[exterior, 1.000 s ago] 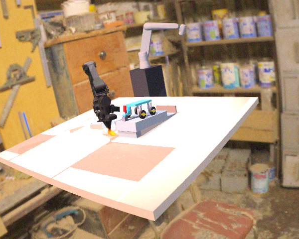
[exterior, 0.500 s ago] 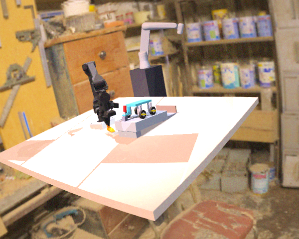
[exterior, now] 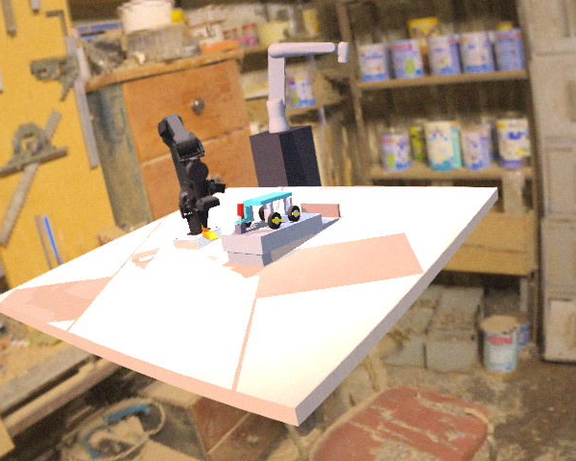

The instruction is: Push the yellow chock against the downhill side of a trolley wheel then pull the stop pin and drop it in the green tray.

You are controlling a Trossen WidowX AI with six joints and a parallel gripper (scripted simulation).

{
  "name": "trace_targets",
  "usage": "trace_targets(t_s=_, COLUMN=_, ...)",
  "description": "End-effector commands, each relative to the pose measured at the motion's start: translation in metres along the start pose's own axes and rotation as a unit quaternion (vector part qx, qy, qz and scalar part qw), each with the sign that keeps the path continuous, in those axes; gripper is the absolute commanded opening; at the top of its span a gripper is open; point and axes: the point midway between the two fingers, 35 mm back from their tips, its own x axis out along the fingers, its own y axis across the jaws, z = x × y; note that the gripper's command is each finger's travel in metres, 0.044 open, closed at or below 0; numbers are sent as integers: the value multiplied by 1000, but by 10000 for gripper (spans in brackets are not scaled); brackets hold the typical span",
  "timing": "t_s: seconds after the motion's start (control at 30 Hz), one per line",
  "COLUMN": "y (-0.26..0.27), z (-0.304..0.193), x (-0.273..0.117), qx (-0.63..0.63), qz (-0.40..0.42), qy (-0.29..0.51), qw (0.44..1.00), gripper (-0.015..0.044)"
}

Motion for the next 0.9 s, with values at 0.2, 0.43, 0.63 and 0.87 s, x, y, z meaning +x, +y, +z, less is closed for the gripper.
trace_targets(t_s=0.2, y=-1, z=0, x=-34, qx=0, qz=-3, qy=-2, qw=1000, gripper=0)
trace_targets(t_s=0.43, y=-1, z=1, x=-57, qx=0, qz=-3, qy=-2, qw=1000, gripper=0)
trace_targets(t_s=0.63, y=-2, z=2, x=-75, qx=0, qz=-3, qy=-2, qw=1000, gripper=0)
trace_targets(t_s=0.87, y=-3, z=2, x=-77, qx=3, qz=-3, qy=-2, qw=1000, gripper=0)
